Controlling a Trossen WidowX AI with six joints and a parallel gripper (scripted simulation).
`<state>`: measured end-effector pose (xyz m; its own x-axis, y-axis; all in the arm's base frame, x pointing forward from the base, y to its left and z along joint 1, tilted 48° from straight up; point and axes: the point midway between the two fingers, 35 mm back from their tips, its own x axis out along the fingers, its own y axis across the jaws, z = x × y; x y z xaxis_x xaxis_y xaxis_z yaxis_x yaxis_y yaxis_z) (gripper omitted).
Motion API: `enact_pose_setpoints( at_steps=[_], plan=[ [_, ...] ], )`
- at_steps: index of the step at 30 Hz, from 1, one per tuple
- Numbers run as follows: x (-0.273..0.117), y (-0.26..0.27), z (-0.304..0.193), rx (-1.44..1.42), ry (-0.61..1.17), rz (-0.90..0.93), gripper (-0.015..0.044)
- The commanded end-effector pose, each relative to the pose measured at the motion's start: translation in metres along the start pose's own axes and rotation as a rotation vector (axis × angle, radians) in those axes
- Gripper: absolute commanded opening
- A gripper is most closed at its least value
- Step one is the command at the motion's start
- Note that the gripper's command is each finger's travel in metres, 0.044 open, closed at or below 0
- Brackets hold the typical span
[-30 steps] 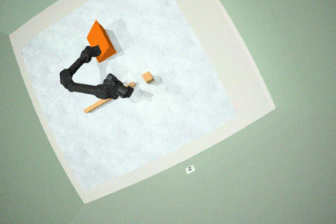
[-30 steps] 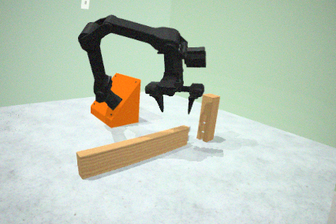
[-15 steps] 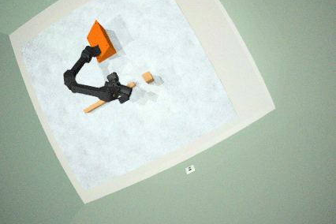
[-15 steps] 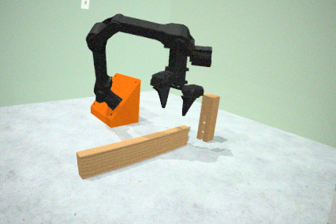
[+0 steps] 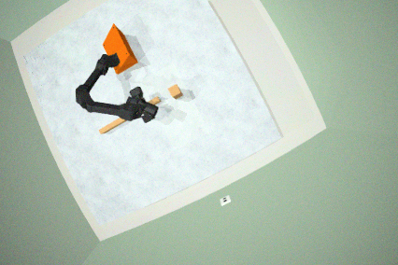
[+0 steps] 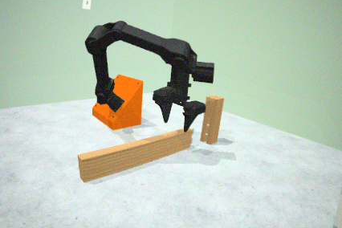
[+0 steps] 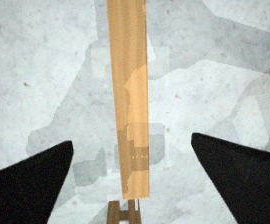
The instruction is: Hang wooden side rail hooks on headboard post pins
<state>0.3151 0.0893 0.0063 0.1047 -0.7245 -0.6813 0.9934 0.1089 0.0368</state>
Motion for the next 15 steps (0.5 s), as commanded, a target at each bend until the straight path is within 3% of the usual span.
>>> enact_pose_setpoints(
  at_steps=[1, 15],
  plan=[
    [0.005, -0.001, 0.001, -0.008, -0.005, -0.001, 0.0440],
    [0.028, 0.001, 0.000, -0.008, -0.004, 0.000, 0.0440]
  ],
)
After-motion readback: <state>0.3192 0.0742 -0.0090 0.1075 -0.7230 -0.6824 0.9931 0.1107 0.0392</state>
